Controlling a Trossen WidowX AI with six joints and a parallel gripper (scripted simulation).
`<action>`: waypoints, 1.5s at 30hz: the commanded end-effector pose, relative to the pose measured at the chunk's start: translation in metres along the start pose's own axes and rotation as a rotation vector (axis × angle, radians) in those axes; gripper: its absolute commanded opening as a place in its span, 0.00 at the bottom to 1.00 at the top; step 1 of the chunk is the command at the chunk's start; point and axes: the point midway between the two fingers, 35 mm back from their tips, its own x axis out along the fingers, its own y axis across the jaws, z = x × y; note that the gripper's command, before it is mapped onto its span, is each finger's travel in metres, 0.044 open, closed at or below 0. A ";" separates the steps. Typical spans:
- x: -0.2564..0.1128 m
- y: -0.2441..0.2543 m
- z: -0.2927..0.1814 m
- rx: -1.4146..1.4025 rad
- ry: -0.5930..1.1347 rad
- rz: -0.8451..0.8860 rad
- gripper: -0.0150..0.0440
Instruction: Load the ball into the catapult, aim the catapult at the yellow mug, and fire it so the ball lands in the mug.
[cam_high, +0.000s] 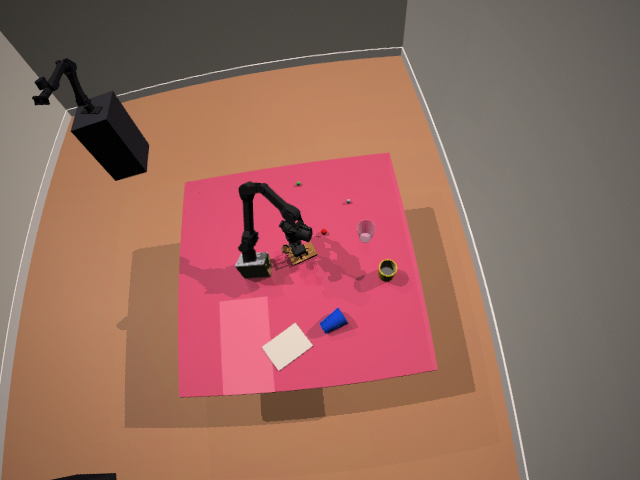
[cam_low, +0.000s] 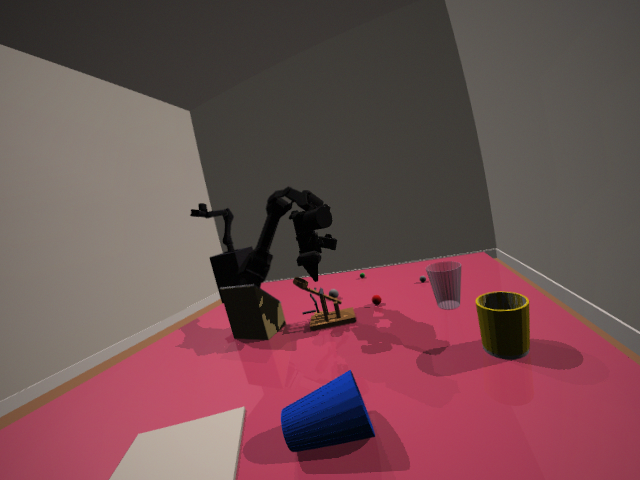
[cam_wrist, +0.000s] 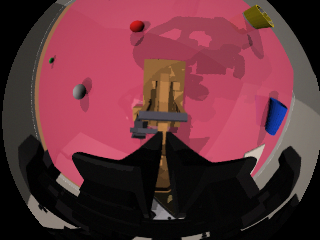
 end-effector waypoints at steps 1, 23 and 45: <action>0.000 0.001 0.000 -0.003 -0.003 0.003 0.25; 0.024 -0.002 -0.011 -0.002 -0.002 0.003 0.25; 0.054 -0.002 -0.027 -0.002 -0.002 0.003 0.25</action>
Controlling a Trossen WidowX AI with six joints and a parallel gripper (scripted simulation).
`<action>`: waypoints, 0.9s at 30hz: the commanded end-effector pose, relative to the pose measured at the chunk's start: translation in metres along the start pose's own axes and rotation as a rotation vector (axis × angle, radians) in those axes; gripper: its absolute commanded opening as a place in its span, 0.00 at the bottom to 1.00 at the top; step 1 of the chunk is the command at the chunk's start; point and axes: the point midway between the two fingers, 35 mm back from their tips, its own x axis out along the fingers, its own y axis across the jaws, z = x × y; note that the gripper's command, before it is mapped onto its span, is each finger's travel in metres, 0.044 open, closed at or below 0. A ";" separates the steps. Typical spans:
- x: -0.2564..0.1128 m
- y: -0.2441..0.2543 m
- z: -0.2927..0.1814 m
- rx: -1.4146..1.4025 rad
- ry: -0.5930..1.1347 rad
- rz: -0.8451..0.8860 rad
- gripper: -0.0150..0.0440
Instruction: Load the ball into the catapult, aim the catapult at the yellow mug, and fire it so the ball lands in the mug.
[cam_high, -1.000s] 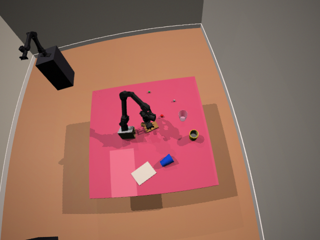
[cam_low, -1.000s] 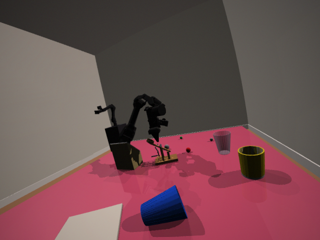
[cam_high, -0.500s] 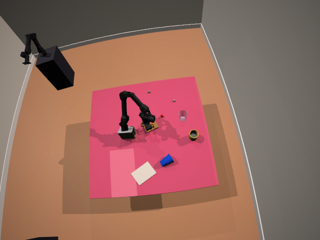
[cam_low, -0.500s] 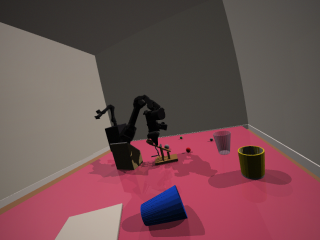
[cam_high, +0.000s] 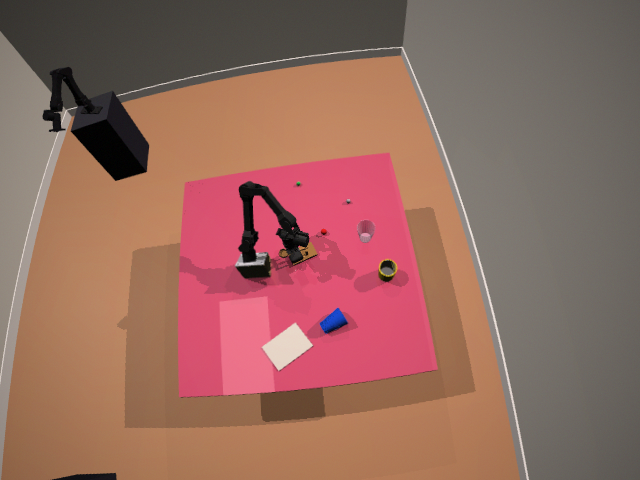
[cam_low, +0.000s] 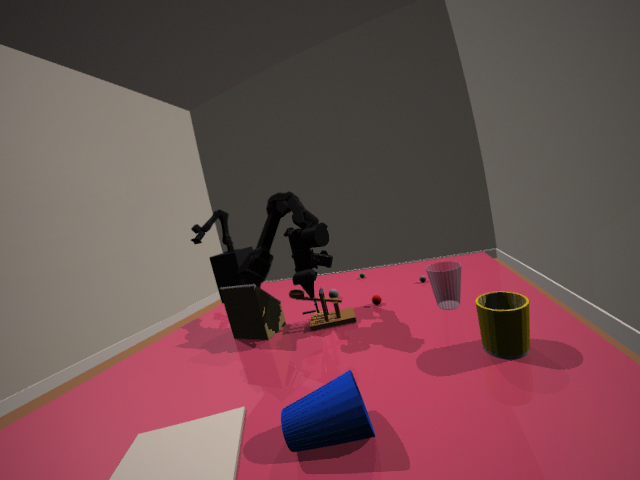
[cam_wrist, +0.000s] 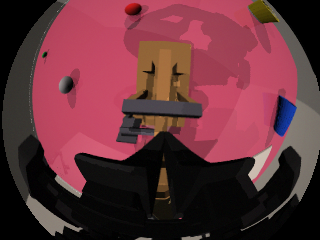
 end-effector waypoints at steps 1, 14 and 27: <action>0.007 0.000 -0.004 0.005 0.002 0.002 0.25; 0.025 0.000 -0.010 0.005 0.002 0.002 0.25; 0.043 -0.001 -0.012 0.005 0.002 0.000 0.25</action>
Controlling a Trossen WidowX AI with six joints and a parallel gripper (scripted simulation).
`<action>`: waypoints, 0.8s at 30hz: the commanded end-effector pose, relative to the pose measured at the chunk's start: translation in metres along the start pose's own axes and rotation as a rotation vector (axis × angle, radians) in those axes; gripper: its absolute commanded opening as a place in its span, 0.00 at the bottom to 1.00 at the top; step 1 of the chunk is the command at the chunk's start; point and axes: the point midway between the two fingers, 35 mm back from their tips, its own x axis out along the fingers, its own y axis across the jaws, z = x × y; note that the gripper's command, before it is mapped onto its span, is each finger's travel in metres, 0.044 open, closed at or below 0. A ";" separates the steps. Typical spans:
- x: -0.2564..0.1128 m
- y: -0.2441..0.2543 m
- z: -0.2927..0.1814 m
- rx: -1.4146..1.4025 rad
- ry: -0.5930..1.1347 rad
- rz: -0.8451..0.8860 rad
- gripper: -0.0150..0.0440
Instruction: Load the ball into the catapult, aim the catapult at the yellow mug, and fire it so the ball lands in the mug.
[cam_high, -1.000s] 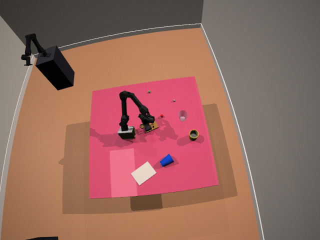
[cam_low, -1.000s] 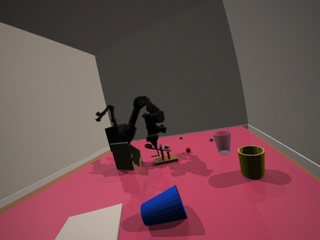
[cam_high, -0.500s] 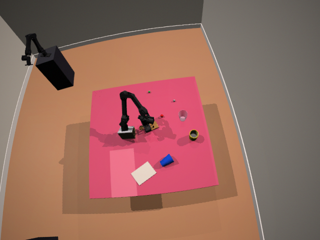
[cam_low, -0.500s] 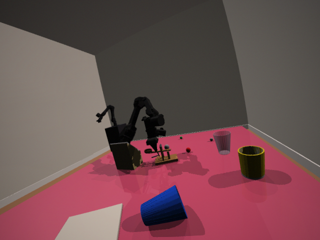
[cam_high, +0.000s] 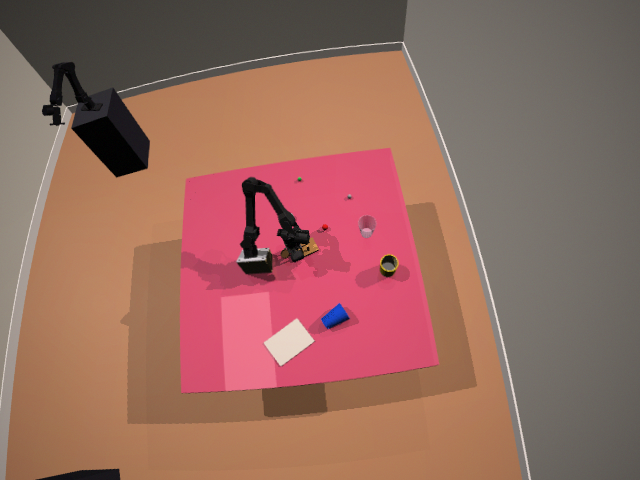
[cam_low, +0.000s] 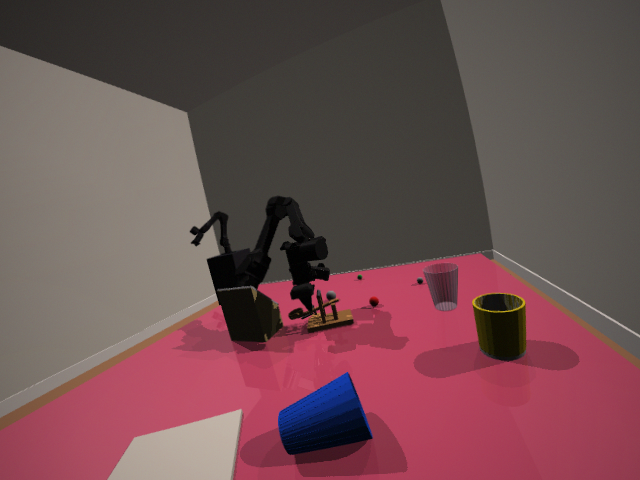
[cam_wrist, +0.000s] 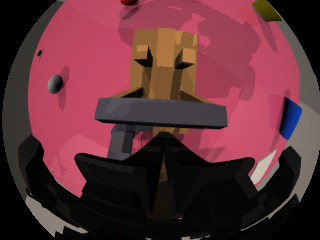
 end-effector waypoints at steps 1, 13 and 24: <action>0.009 0.000 -0.004 0.009 0.015 0.001 0.25; 0.006 0.000 0.000 0.005 -0.003 0.000 0.25; -0.017 0.001 -0.022 0.010 0.010 0.003 0.70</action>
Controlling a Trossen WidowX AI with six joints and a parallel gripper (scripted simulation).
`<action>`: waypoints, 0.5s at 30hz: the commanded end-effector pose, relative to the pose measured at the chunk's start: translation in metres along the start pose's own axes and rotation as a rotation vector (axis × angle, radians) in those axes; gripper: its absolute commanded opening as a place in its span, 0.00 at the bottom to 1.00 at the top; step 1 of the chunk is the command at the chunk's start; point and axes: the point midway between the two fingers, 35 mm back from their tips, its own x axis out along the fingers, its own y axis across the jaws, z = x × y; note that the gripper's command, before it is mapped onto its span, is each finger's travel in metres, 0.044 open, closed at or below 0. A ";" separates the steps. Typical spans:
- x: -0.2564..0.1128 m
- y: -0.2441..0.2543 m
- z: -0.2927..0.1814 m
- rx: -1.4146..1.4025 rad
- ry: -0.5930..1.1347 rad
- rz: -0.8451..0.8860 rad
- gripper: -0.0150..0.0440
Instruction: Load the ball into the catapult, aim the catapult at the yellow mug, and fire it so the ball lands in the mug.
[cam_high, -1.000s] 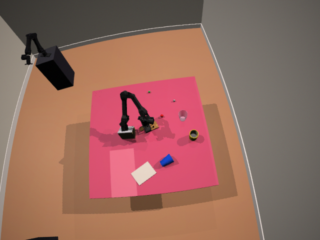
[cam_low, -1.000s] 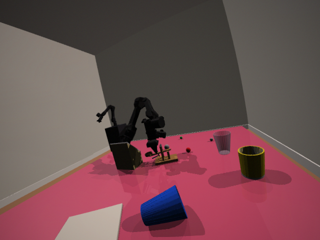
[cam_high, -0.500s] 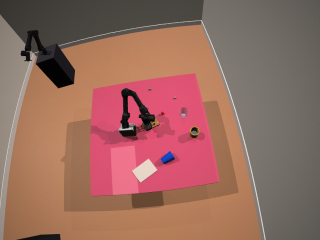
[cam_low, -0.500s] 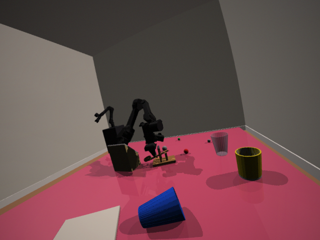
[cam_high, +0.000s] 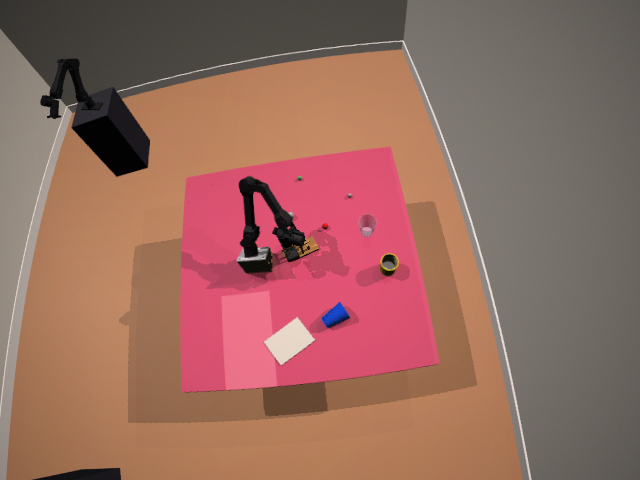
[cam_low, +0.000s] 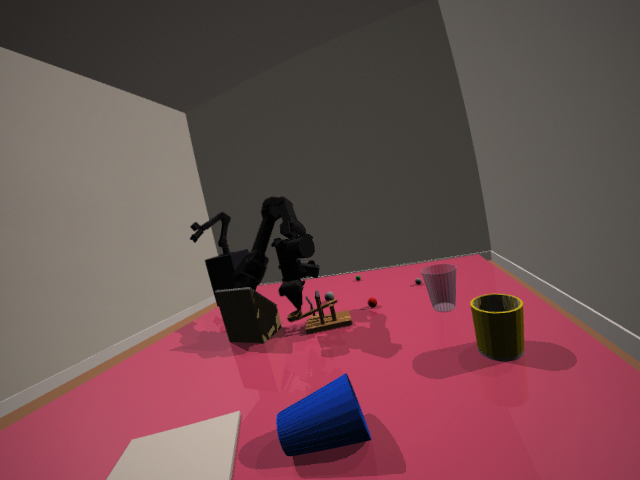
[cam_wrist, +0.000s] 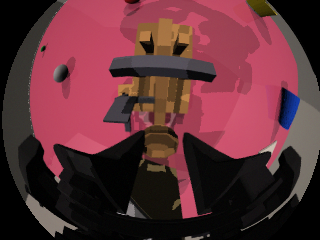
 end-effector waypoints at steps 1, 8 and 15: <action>0.002 0.001 0.000 0.000 0.005 0.006 0.74; -0.083 -0.002 0.001 0.000 0.008 -0.002 1.00; -0.080 -0.004 0.010 0.005 0.006 -0.001 1.00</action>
